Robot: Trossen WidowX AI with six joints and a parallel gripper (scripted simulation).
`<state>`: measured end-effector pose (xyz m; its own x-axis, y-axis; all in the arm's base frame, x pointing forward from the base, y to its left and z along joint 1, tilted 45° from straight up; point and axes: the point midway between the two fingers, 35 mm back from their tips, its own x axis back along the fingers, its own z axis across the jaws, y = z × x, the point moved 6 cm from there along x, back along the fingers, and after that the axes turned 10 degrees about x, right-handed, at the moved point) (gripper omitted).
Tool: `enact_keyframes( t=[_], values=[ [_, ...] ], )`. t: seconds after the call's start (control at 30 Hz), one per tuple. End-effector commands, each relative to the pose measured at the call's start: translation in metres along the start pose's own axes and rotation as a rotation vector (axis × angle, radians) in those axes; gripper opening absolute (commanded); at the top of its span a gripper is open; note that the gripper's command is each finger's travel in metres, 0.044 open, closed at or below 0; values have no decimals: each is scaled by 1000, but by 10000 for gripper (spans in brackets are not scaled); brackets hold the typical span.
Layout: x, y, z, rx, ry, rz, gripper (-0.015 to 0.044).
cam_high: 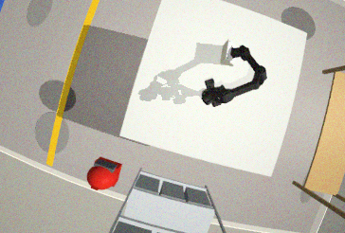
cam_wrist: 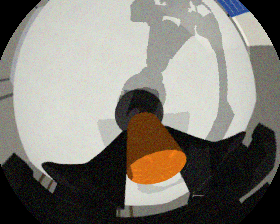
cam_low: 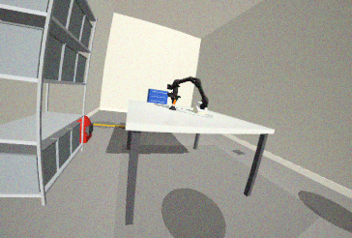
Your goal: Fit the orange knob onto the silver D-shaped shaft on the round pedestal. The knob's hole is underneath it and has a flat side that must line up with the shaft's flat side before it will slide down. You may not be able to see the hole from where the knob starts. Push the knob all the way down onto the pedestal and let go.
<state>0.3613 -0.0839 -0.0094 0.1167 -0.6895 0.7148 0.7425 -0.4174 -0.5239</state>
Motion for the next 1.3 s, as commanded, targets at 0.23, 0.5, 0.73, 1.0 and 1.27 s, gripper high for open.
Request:
enact_keyframes(
  t=[0.23, 0.5, 0.73, 1.0, 1.27],
  values=[
    [-3, -4, -3, 69, 0, -5, 0],
    [0, -3, -2, 69, 0, -6, 0],
    [3, -3, -1, 155, 0, -6, 0],
    [3, 0, 3, 278, 0, -6, 0],
    [4, 4, 3, 278, 0, -6, 0]
  ],
)
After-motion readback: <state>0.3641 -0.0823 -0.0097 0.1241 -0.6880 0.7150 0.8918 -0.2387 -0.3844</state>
